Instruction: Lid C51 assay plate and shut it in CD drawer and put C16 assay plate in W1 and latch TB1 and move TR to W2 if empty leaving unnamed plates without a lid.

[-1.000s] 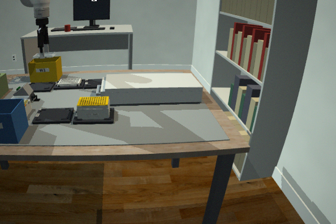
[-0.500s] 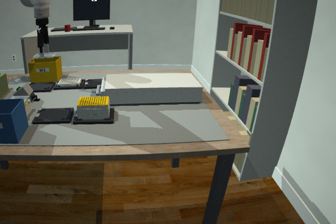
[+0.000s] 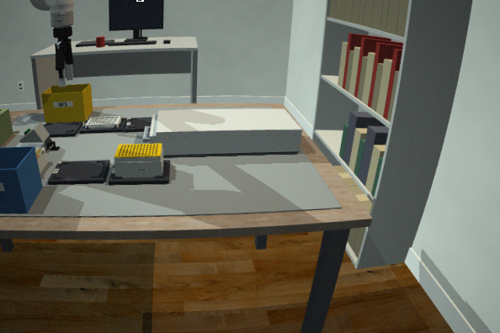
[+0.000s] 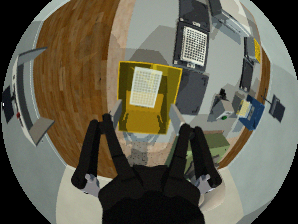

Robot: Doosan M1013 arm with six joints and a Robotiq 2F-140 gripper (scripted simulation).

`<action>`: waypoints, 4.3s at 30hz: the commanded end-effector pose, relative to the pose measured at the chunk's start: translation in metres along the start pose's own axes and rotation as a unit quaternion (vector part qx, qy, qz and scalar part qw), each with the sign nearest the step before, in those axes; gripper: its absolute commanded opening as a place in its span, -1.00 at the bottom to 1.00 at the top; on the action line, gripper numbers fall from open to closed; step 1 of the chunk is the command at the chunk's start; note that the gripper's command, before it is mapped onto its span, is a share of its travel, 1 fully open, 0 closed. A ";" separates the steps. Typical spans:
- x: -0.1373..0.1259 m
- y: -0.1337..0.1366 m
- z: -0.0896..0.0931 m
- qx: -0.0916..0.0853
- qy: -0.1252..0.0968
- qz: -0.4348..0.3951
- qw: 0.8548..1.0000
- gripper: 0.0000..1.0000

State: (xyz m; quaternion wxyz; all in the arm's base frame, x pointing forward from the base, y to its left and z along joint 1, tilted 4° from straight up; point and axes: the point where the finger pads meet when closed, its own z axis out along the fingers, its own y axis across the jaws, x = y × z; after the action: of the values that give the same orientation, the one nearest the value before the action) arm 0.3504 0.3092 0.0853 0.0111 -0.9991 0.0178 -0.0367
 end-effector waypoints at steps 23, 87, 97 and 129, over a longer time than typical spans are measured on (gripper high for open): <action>0.025 0.036 -0.002 0.000 0.000 0.002 1.000 0.33; 0.152 0.221 -0.009 0.000 0.000 0.002 1.000 0.33; 0.170 0.247 -0.011 0.000 0.000 0.002 1.000 0.33; 0.233 0.339 -0.014 0.000 0.000 0.002 1.000 0.33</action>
State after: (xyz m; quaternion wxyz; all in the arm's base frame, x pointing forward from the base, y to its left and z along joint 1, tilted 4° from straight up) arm 0.5661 -0.0332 0.1083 0.0110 -0.9991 0.0200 -0.0366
